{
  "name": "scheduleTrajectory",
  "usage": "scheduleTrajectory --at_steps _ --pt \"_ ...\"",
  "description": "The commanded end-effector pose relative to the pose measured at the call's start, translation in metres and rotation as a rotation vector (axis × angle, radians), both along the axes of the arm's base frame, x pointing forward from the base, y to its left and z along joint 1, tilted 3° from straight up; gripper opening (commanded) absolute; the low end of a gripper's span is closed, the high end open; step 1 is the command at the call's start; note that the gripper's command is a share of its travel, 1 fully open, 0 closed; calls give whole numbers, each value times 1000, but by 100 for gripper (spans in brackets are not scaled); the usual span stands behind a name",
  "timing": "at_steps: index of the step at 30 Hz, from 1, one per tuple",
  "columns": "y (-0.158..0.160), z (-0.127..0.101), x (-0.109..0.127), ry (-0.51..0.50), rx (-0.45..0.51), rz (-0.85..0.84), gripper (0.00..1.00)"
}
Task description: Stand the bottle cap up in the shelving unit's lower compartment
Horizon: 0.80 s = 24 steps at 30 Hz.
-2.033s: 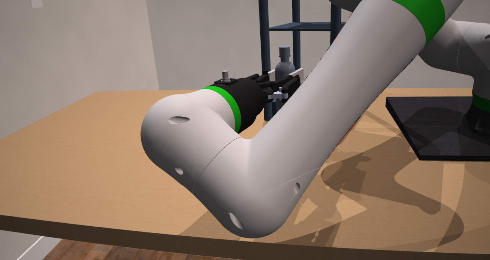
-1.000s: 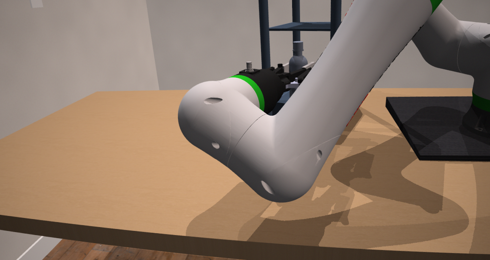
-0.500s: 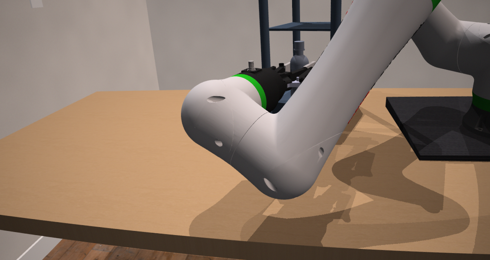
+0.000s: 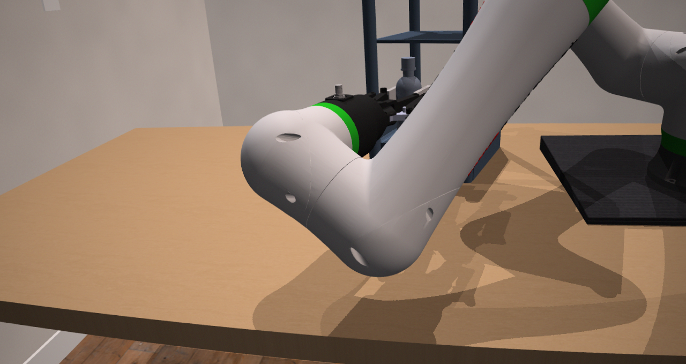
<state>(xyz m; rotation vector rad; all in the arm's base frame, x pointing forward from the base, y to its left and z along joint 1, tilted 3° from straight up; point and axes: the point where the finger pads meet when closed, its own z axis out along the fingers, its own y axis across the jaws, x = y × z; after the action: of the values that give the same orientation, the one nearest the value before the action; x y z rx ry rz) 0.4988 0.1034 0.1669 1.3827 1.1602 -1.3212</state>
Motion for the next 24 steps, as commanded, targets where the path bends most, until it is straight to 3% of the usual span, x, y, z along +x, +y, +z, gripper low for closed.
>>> scheduleTrajectory --at_steps 1,24 --pt "-2 0 12 0 0 0 0" --pt "-5 0 19 0 0 0 0"
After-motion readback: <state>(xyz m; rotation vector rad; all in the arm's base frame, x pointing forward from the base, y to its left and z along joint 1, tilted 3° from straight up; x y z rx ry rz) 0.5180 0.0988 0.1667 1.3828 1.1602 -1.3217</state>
